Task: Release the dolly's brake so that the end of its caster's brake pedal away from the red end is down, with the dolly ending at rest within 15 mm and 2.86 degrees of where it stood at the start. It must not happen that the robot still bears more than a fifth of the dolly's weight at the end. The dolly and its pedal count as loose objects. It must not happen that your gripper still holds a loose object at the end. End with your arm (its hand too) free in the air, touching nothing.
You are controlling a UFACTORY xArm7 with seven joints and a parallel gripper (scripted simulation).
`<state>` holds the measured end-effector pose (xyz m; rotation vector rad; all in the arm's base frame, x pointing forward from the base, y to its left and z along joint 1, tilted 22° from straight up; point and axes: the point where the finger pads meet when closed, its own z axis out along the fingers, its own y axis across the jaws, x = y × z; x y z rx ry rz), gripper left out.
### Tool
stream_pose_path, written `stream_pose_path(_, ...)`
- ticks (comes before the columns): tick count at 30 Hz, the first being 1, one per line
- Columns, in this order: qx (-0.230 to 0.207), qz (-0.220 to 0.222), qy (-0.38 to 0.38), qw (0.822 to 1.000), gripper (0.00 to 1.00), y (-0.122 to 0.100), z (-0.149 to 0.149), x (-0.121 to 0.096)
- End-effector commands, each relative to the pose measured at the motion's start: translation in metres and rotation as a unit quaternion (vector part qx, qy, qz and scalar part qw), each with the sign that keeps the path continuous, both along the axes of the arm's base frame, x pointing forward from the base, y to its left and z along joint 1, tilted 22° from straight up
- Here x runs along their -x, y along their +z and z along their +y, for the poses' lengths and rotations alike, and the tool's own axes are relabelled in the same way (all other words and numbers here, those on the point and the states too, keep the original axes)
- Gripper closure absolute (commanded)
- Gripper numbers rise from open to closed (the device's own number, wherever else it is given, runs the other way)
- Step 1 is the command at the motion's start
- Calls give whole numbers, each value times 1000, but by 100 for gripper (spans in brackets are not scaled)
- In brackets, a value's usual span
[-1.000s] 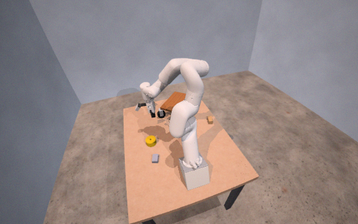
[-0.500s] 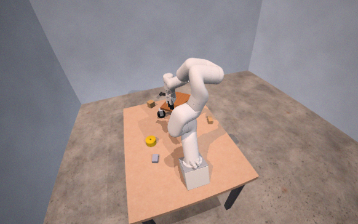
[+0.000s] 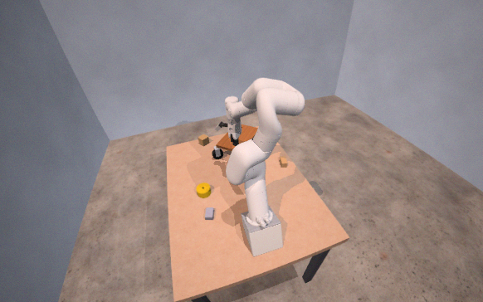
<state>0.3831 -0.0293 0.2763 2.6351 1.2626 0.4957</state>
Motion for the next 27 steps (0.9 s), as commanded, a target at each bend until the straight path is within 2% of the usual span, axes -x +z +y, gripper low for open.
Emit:
stream_pose_path(1, 13, -2, 31, 999, 100, 2, -1, -1)
stream_pose_path(5, 24, -2, 59, 998, 100, 3, -1, 0)
stream_pose_path(9, 58, -1, 143, 988, 100, 3, -1, 0)
stream_pose_path(15, 115, 0, 275, 954, 100, 3, -2, 0)
stream_pose_path(20, 159, 1, 369, 916, 100, 1, -4, 0)
stream_pose_path(22, 159, 1, 369, 916, 100, 1, -4, 0)
stream_pose_path(23, 182, 2, 423, 888, 100, 1, -4, -1)
stream_pose_path(27, 211, 4, 485, 849, 100, -4, -5, -3)
